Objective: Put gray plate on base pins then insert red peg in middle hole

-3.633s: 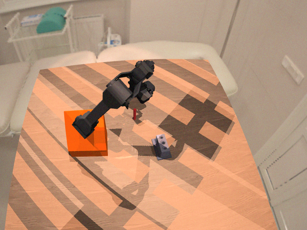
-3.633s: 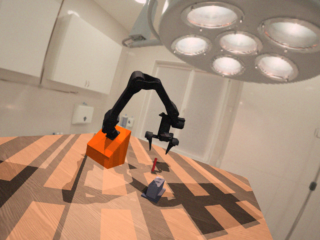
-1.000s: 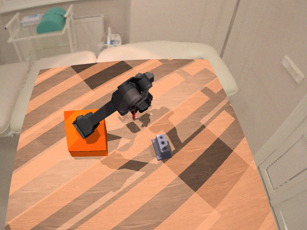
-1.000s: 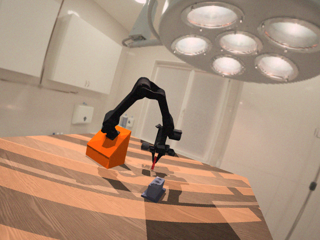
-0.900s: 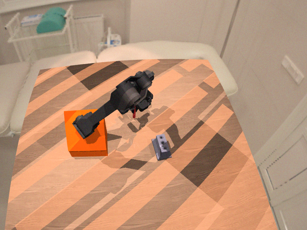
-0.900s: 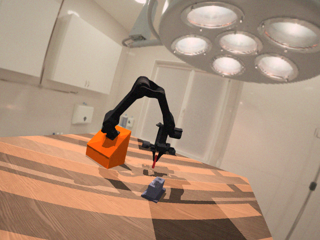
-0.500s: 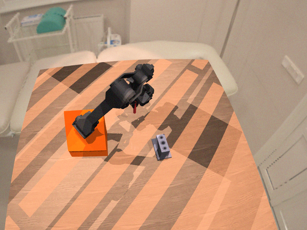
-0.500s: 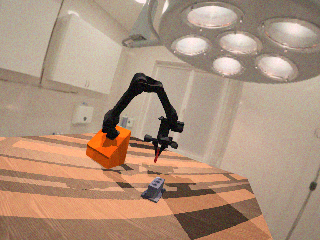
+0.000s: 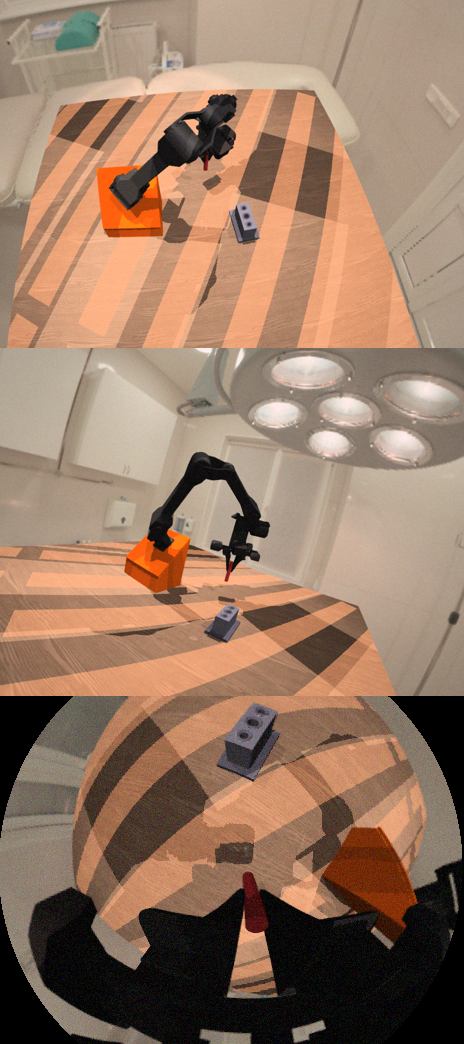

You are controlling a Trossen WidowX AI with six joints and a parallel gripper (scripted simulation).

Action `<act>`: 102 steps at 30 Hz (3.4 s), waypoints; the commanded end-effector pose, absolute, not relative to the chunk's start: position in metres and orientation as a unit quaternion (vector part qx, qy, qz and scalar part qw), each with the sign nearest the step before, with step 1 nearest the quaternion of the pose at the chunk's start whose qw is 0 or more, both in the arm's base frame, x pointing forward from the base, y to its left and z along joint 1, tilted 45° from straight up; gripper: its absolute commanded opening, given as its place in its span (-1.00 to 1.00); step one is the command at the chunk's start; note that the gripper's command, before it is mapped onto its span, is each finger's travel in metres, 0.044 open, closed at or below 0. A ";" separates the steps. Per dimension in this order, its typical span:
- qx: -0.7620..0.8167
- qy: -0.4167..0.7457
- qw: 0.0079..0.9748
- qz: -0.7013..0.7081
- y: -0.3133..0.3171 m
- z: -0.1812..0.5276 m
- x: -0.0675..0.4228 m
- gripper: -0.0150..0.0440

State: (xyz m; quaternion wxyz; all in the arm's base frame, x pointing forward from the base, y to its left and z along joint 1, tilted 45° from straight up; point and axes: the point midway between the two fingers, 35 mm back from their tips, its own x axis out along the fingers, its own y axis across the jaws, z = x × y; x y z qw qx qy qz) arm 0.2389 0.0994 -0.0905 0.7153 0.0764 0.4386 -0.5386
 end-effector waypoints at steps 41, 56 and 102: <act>0.091 0.441 0.721 -0.527 0.043 -0.017 0.322 -0.49; 0.088 0.436 0.723 -0.529 0.013 0.012 0.341 -0.49; 0.083 0.428 0.722 -0.536 -0.023 0.045 0.354 -0.49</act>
